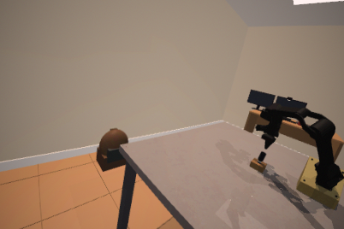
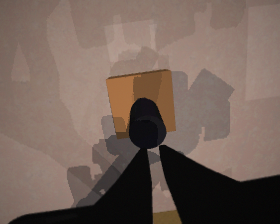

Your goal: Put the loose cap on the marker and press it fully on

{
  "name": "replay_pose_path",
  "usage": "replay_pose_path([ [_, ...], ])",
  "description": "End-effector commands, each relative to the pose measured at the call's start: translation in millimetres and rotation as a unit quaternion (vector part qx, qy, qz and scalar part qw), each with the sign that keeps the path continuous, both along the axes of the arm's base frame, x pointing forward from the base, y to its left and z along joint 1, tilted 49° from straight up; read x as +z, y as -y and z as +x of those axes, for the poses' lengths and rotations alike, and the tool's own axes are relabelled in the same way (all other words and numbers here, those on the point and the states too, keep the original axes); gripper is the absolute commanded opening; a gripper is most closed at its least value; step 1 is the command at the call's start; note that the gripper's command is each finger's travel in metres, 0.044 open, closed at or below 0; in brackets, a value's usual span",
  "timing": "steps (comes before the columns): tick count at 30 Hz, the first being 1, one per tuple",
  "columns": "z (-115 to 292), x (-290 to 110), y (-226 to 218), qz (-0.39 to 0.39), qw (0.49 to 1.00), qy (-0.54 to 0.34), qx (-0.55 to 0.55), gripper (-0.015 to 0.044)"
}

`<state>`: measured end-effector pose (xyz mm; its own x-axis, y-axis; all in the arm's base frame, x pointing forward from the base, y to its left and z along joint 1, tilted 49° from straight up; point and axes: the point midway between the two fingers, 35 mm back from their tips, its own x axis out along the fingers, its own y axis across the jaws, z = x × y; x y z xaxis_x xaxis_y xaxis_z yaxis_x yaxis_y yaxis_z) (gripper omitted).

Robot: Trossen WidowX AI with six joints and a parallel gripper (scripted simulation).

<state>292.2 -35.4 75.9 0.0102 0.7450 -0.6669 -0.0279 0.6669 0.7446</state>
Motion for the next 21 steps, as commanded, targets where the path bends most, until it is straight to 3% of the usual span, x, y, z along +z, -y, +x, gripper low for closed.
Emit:
replay_pose_path([
  [1,1,1,0,0.000,1.000,-0.001,-0.005,0.0000],
  [21,1,-8,-11,0.000,1.000,-0.001,-0.005,0.0000],
])
